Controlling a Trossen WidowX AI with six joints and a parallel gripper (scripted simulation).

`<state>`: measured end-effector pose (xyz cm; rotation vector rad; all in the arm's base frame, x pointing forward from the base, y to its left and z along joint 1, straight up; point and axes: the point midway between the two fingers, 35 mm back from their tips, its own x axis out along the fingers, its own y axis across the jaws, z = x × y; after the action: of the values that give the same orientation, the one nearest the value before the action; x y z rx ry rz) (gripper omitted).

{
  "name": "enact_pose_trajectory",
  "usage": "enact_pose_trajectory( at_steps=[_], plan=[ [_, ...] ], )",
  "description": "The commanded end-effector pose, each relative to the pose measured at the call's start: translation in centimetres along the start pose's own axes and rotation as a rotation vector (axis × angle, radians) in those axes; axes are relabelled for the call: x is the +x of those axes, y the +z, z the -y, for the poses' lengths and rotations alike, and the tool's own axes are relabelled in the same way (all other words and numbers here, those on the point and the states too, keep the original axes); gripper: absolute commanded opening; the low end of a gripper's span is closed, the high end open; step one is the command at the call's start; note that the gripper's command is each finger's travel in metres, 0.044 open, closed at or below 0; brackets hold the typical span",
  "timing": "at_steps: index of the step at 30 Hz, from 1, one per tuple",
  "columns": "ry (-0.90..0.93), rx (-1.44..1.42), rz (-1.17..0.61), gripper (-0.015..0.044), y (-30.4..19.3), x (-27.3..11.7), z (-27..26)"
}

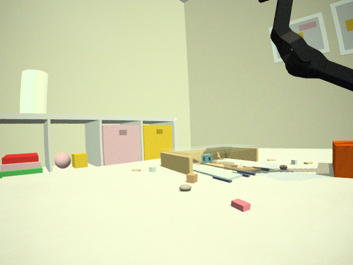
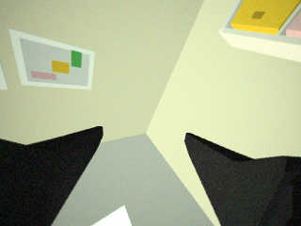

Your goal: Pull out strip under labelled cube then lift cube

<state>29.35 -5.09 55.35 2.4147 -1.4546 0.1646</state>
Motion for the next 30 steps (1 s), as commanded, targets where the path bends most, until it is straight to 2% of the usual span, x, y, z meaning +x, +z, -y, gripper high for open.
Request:
enact_pose_trajectory(
  at_steps=[1,11,19,24,30],
  plan=[
    [-0.002,0.007,-0.004,0.0400,-0.1,0.0,-0.1],
    [-0.170,0.411,-0.169,0.0400,-4.3,-4.4,-4.0],
    [-0.424,0.997,-0.273,0.0400,-6.7,-8.7,-11.1],
    [-0.550,1.371,-0.267,0.0400,-6.0,-8.8,-15.8],
    [-0.648,1.815,-0.184,0.0400,-3.0,-6.5,-20.0]
  ],
)
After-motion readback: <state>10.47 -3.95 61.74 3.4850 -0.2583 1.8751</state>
